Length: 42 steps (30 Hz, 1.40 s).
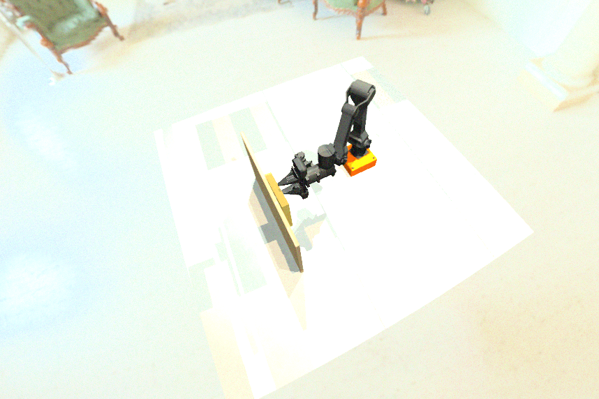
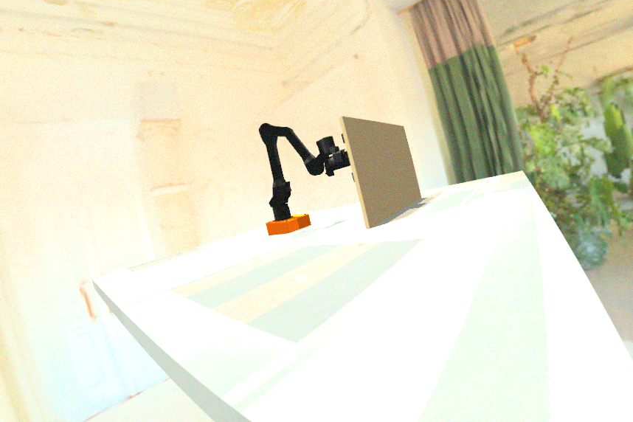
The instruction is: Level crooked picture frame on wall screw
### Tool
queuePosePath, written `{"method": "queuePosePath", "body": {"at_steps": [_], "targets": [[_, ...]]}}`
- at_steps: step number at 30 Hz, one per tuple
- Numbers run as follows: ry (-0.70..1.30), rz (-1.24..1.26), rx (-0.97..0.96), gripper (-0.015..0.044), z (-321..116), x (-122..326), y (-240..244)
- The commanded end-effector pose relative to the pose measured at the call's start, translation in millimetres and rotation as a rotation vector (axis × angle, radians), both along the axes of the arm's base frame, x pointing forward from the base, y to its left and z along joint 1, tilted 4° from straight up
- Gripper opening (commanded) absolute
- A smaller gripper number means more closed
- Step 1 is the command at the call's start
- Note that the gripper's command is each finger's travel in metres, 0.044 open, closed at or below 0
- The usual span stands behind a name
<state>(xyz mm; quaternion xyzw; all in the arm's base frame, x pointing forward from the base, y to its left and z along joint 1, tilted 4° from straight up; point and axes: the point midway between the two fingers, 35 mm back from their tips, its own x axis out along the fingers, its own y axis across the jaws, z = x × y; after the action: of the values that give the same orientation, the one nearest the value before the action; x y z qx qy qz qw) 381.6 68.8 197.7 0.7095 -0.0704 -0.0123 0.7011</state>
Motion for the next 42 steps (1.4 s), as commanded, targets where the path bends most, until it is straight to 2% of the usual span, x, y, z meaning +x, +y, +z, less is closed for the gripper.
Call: {"method": "queuePosePath", "body": {"at_steps": [1, 4, 6, 12, 25, 42], "targets": [[-0.006, 0.013, 0.111, 0.0260, -5.8, -40.5, 9.6], [-0.016, 0.020, 0.227, 0.0260, -14.1, -80.0, 11.0], [-0.018, 0.021, 0.254, 0.0260, -16.5, -88.6, 10.4], [-0.018, 0.025, 0.225, 0.0260, -11.2, -86.1, 14.4], [-0.013, 0.020, 0.253, 0.0260, 16.9, -180.6, 21.4], [-0.010, 0.020, 0.255, 0.0260, 16.8, -184.7, 20.0]]}}
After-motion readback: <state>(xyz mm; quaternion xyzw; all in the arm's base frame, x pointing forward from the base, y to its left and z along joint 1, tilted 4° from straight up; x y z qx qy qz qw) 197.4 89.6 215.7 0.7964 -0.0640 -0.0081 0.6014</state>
